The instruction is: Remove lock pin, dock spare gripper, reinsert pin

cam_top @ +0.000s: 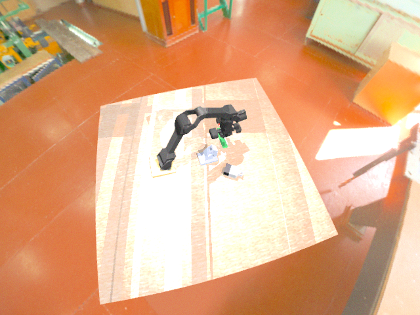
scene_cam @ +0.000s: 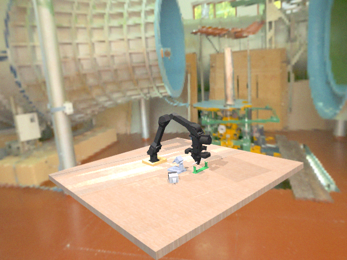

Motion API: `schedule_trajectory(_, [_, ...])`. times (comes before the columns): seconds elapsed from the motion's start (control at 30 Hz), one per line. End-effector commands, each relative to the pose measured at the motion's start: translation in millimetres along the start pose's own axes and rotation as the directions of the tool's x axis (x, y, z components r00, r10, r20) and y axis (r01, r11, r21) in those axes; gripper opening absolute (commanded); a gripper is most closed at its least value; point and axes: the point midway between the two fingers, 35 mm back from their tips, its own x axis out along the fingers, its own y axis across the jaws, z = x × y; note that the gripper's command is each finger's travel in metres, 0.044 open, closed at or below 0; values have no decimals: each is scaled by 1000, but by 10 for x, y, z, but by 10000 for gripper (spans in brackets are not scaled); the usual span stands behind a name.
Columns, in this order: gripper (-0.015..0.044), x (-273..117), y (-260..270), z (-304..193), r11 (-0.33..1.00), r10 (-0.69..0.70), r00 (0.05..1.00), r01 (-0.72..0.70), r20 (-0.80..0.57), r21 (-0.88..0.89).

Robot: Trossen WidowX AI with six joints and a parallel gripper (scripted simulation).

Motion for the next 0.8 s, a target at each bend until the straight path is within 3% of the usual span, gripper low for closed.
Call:
schedule_trajectory(0.0, [0, 73, 6, -10, 1000, 3, 1000, -3, -1, -4])
schedule_trajectory(0.77, [0, 317, 2, -29, 1000, -1, 1000, 1, 0, -4])
